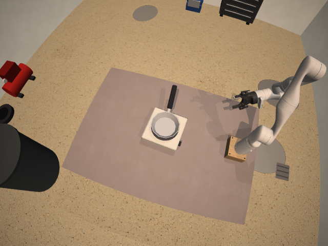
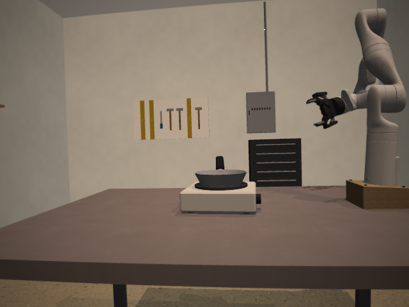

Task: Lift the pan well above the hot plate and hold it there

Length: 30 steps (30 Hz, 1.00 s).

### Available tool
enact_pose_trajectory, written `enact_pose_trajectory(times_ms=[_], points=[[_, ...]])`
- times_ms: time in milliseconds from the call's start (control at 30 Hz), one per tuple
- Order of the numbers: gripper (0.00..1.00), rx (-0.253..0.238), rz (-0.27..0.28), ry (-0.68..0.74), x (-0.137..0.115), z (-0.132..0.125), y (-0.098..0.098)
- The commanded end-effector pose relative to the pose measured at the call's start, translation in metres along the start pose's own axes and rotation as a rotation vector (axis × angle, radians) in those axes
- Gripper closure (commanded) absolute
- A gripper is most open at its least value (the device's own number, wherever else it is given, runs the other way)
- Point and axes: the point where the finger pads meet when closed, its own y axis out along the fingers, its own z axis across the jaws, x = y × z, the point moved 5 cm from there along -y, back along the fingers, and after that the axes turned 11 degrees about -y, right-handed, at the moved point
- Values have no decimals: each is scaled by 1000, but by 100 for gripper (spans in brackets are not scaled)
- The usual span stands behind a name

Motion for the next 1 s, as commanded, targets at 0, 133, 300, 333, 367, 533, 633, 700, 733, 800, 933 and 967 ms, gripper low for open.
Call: enact_pose_trajectory(times_ms=[0,133,300,333,367,533,633,700,733,800,933,967], points=[[0,0,0,-1,0,0,0],[0,0,0,-1,0,0,0],[0,0,0,-1,0,0,0],[0,0,0,-1,0,0,0],[0,0,0,-1,0,0,0],[0,0,0,-1,0,0,0],[0,0,1,-3,0,0,0],[0,-1,6,-9,1,0,1],[0,-1,11,-15,1,0,2],[0,-3,25,-33,3,0,5],[0,-6,76,-99,10,1,16],[0,-7,95,-123,12,1,19]])
